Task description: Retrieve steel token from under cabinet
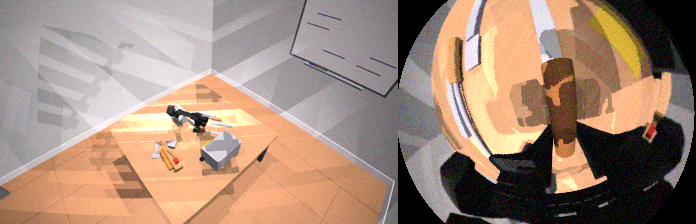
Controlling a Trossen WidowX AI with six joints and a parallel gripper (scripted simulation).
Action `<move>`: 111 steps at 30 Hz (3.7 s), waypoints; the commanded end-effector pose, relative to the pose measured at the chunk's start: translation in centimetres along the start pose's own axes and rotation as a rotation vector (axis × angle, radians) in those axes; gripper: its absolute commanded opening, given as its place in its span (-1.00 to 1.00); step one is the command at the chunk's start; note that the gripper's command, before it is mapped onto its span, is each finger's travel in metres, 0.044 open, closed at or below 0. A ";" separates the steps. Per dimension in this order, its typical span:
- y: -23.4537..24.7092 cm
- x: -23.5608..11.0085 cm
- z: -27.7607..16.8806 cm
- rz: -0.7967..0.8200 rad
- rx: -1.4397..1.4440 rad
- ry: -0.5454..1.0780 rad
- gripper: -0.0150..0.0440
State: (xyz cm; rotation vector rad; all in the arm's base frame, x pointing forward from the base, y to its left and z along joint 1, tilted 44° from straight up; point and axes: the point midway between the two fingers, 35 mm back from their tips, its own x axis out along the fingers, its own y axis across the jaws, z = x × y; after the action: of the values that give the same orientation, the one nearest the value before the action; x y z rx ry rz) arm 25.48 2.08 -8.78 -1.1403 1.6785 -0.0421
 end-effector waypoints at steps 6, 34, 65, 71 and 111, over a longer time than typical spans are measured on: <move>-1.0 -0.1 -0.8 -0.006 0.003 -0.001 -0.49; -3.8 -0.1 -2.6 -0.008 0.002 0.001 -0.49; -6.8 -0.1 -4.8 -0.009 0.002 0.002 -0.49; -7.4 -0.1 -5.2 -0.010 0.002 0.003 -0.49; -11.5 -0.2 -8.2 -0.011 0.002 0.005 -0.49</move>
State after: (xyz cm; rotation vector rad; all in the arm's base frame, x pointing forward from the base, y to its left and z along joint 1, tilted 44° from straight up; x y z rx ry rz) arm 26.71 -7.63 0.51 -1.1502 1.6821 -0.0440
